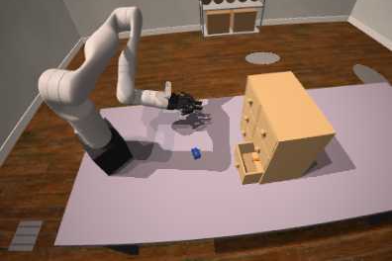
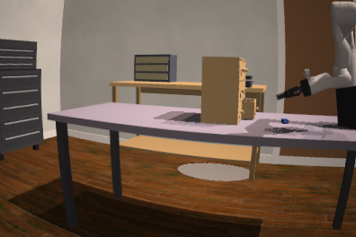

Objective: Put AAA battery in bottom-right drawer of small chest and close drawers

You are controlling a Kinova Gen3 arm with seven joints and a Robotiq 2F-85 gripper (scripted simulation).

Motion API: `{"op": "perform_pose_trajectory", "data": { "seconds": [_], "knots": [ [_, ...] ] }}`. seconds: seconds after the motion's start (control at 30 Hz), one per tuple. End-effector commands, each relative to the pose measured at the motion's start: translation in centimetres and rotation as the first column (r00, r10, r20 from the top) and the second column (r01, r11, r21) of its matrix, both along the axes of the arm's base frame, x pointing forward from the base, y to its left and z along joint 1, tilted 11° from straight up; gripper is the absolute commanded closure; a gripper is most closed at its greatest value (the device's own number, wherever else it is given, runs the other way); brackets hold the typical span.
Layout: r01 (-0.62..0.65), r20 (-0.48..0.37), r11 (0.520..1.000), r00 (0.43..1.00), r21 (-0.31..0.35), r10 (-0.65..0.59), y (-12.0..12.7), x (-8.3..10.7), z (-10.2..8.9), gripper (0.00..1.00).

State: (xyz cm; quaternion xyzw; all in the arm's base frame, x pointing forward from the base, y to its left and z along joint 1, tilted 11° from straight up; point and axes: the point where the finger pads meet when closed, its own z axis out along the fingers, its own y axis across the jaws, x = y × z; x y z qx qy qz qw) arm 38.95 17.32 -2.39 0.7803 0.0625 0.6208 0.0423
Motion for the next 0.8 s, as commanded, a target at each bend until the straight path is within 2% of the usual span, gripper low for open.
{"op": "perform_pose_trajectory", "data": {
  "seconds": [0.0,0.77],
  "knots": [
    [-0.002,0.001,1.0,1.0,0.003,0.002,0.27,-0.07,0.07,0.76],
    [-0.002,0.001,1.0,1.0,0.003,0.002,0.48,-0.23,0.03,0.76]
  ]
}}
